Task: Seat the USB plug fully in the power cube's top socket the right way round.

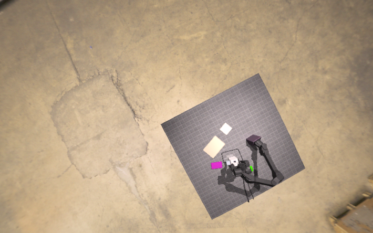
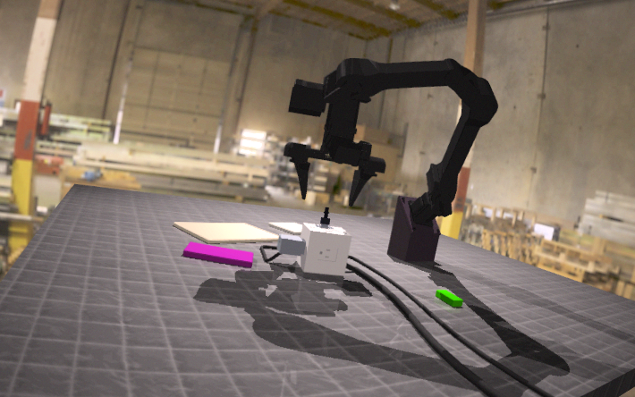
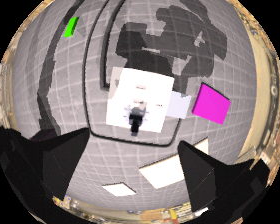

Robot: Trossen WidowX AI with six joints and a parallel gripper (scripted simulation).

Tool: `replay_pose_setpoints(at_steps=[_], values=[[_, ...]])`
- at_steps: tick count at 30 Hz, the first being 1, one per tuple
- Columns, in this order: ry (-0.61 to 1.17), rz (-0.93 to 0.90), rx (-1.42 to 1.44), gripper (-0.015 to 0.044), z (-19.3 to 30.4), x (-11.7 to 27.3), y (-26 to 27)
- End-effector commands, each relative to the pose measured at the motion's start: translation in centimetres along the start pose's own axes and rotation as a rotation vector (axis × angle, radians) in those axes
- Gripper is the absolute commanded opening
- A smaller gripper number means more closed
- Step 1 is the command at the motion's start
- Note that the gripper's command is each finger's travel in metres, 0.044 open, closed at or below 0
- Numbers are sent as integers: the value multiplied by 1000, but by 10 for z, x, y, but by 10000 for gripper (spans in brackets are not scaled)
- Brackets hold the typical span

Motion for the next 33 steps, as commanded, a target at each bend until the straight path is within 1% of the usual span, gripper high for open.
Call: replay_pose_setpoints(at_steps=[1,15,31,33], values=[[-6,0,-4,440,-1,-5,1],[-6,0,-4,440,-1,-16,1],[-1,-1,0,20,0,-14,0],[-1,-1,0,7,0,-14,0]])
Point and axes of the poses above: the point midway between the two fingers, 35 mm back from their tips, its own x axis back along the fingers, its own y axis across the jaws, z = x × y, the point moved 1 cm from there along x, back along the fingers, and after that the axes turned 15 degrees about x, right-handed, at the moved point
